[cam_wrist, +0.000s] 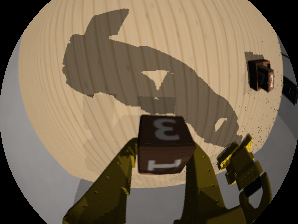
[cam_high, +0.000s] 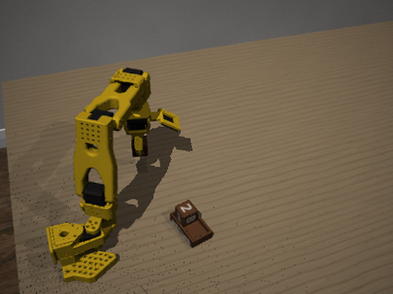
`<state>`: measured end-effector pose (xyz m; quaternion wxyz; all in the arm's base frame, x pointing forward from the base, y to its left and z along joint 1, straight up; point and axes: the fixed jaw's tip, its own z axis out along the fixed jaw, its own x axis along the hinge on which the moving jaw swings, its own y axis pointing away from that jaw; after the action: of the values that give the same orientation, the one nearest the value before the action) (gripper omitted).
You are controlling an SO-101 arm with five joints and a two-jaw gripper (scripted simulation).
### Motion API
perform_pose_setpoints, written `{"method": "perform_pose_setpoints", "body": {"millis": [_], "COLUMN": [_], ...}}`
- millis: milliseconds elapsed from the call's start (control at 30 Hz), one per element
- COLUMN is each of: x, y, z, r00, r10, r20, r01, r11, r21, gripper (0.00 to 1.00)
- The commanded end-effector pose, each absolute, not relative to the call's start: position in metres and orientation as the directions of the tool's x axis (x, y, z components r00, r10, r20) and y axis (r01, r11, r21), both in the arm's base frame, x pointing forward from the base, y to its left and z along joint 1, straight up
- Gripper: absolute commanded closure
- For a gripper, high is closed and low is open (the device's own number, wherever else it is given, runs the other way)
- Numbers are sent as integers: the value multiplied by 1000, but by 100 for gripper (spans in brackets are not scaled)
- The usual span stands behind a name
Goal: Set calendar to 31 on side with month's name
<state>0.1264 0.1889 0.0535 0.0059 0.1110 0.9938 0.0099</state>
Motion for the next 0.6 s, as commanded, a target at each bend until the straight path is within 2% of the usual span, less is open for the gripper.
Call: {"method": "perform_pose_setpoints", "body": {"millis": [0, 567], "x": [126, 127], "y": [193, 193], "z": [56, 50], "r00": [-975, -975], "r10": [223, 223], "r20": [-18, -18], "r01": [222, 222], "r11": [974, 974], "r21": [48, 48], "gripper": [100, 100]}}
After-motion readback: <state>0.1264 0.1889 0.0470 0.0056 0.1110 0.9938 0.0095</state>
